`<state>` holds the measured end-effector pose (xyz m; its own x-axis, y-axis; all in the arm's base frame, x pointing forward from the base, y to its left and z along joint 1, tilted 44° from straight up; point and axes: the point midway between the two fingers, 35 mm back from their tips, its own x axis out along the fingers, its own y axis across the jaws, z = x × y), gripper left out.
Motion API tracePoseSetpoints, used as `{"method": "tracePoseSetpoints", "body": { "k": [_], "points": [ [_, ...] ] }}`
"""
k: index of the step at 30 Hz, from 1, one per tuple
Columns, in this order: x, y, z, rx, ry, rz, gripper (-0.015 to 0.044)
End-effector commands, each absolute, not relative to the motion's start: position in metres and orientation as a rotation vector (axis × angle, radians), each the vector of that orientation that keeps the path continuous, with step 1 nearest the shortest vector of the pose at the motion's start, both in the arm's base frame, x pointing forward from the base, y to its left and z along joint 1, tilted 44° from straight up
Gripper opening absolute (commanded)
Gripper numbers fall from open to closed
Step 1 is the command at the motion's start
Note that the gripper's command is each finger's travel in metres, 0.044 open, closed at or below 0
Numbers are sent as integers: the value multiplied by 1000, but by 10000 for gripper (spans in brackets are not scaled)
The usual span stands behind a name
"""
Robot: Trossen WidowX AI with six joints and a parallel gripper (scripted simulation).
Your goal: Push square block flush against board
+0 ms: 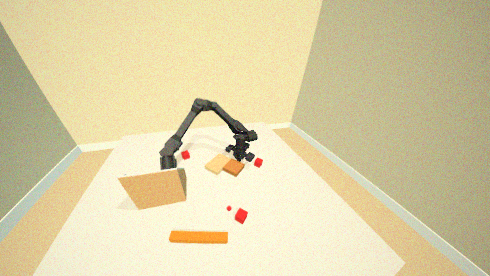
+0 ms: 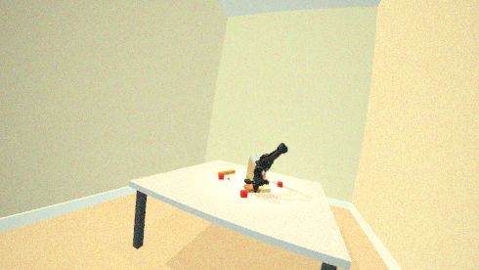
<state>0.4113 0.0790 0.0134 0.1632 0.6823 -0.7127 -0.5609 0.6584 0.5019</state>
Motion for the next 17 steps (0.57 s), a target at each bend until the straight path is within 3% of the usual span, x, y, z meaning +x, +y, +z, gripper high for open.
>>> {"method": "tracePoseSetpoints", "body": {
  "k": [1,17],
  "points": [
    [406,77,11,128,1092,891,0],
    [408,77,11,128,1092,891,0]
  ]
}}
